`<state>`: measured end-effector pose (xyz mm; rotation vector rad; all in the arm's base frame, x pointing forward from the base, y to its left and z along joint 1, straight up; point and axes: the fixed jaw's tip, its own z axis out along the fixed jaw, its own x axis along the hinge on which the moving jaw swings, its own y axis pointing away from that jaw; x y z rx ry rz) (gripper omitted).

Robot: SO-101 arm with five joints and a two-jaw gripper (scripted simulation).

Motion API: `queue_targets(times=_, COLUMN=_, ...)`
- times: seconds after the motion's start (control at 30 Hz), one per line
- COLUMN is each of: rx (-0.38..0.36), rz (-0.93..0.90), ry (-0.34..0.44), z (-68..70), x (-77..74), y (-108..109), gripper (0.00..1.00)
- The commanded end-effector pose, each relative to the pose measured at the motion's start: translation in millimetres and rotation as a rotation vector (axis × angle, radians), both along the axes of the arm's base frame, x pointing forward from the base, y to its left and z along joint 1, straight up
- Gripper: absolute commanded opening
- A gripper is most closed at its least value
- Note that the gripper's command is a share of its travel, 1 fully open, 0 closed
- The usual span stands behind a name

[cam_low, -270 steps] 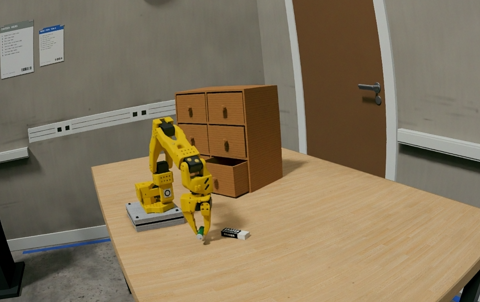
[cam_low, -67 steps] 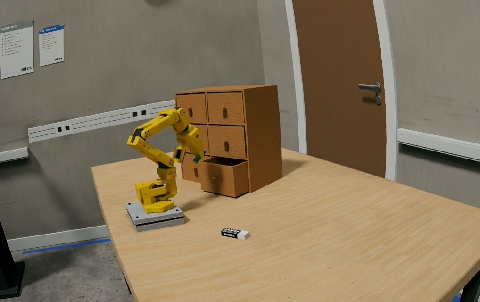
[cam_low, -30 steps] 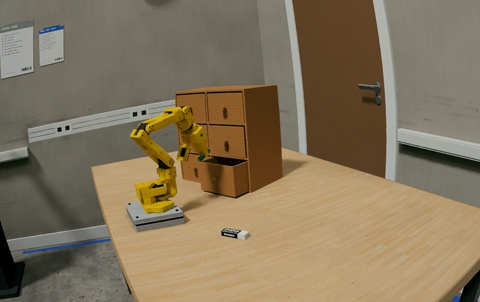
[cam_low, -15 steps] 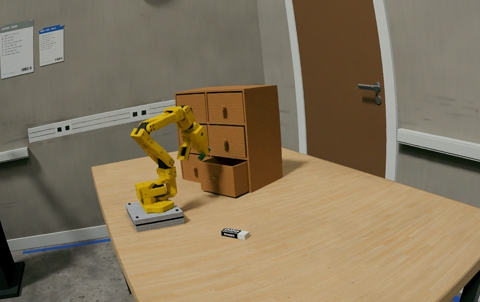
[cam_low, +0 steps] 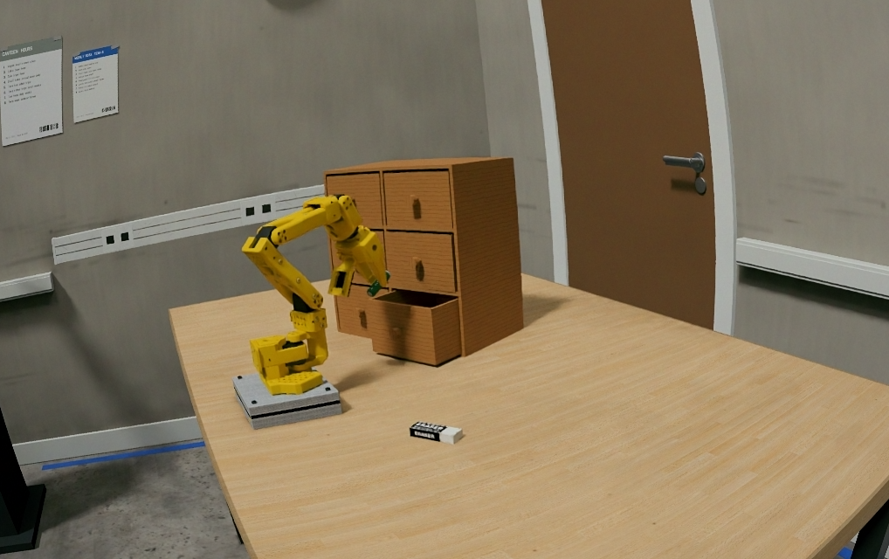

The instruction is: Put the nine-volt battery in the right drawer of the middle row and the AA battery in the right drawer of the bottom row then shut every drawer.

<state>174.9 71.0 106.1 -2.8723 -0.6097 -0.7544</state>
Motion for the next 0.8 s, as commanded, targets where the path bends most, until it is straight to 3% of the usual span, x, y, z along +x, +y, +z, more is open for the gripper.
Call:
queue_targets(times=0.0, rx=0.003, rz=0.016, ry=-0.010, z=2.6, x=1.1, y=2.7, gripper=0.00)
queue_targets(times=0.77, rx=0.003, rz=0.007, ry=-0.010, z=-0.4, x=-1.2, y=-0.1, gripper=0.00)
